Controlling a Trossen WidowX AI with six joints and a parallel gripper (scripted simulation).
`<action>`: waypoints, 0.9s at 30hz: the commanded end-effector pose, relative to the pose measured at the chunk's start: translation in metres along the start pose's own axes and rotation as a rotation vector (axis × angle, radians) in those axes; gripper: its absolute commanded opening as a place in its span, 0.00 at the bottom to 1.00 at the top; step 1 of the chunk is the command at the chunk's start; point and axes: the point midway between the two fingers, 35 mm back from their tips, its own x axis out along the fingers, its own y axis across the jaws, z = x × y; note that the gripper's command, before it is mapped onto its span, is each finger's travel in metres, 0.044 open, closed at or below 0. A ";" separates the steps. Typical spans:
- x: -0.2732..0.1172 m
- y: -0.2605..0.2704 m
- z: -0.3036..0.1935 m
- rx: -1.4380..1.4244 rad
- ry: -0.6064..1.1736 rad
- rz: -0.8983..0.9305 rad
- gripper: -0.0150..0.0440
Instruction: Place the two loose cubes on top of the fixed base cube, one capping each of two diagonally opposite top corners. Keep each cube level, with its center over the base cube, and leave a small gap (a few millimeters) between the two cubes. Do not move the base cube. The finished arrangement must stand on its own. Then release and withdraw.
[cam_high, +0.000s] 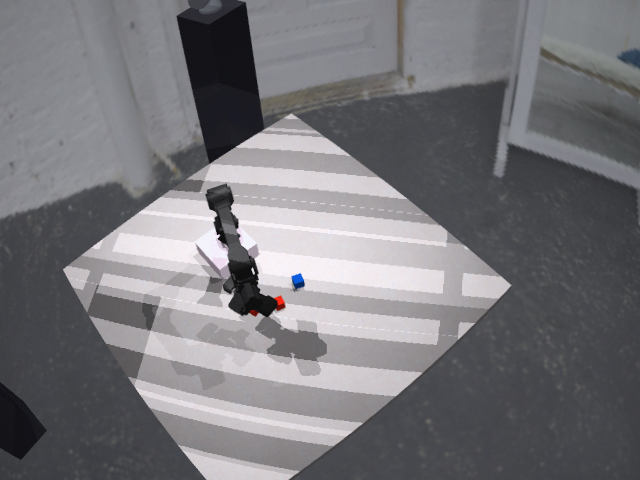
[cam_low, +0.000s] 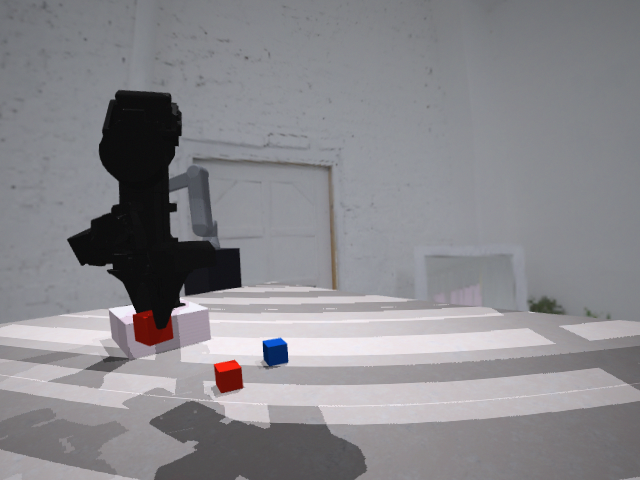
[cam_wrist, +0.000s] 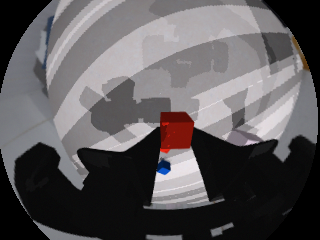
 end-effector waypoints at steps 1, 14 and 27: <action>-0.007 0.001 0.000 -0.010 -0.008 0.006 0.43; 0.000 0.017 -0.035 -0.305 -0.007 0.011 0.43; 0.007 0.030 -0.073 -0.616 -0.006 0.017 0.43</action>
